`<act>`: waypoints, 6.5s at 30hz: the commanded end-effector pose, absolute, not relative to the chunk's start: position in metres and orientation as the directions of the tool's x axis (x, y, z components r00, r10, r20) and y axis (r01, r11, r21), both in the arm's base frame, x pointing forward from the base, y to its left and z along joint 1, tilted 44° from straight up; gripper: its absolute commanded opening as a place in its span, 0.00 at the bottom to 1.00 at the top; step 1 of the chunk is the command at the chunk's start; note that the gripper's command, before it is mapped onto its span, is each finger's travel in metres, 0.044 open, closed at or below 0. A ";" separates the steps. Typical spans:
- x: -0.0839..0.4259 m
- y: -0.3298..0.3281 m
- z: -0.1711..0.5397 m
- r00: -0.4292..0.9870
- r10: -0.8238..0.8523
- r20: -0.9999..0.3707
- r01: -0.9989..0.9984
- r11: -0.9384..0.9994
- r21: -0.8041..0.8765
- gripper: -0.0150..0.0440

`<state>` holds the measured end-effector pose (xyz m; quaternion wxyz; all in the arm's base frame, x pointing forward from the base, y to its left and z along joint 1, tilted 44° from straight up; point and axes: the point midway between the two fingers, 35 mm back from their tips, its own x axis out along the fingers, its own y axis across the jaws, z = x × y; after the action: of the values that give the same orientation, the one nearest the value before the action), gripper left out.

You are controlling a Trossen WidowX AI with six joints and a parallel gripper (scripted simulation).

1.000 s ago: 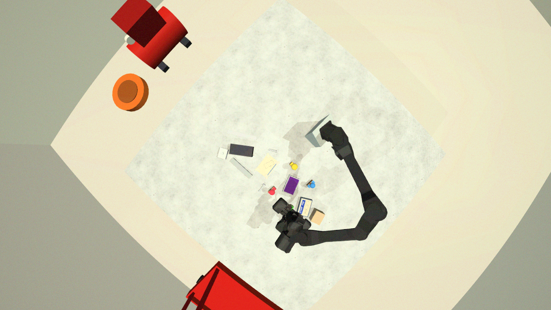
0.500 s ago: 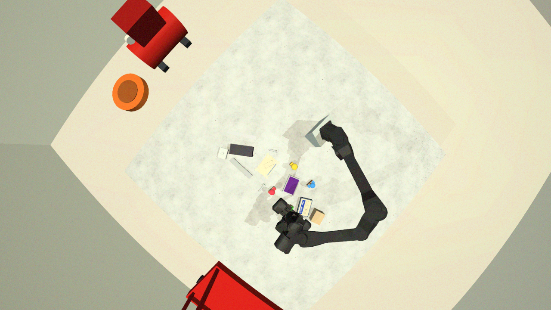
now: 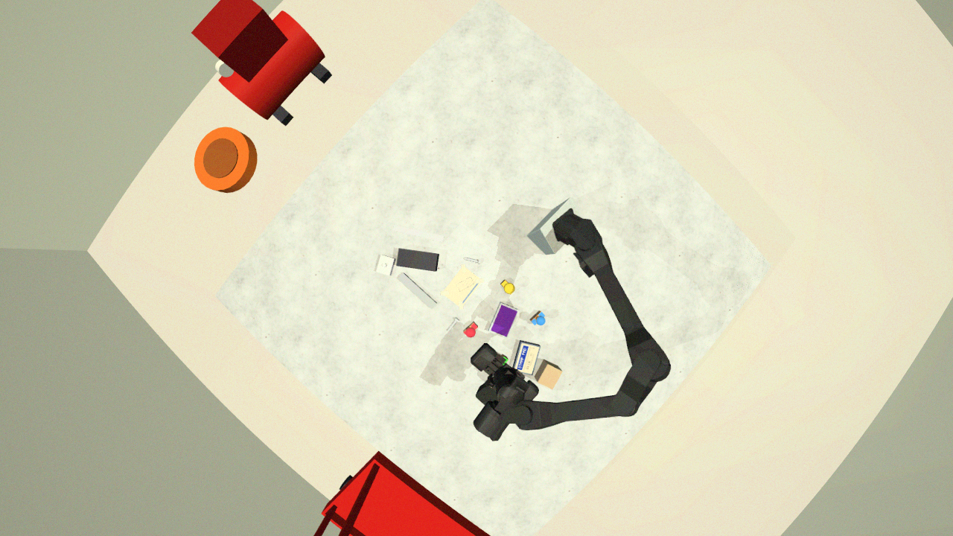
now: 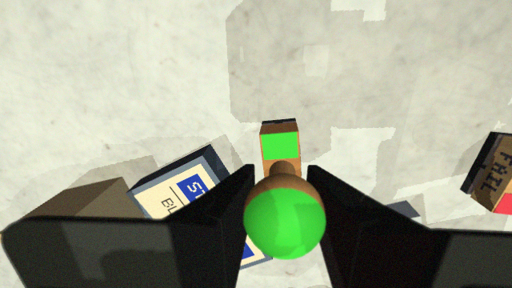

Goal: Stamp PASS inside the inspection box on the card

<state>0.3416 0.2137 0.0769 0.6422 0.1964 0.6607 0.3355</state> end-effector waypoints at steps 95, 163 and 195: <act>0.347 0.179 0.112 -0.101 0.703 -0.704 -0.175 0.684 0.708 0.25; 0.267 0.119 0.046 -0.104 0.701 -0.705 -0.171 0.686 0.707 0.25; 0.265 0.133 0.031 -0.104 0.703 -0.704 -0.172 0.684 0.709 0.25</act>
<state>0.2657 0.1318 0.0319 0.6395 0.1973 0.6588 0.3437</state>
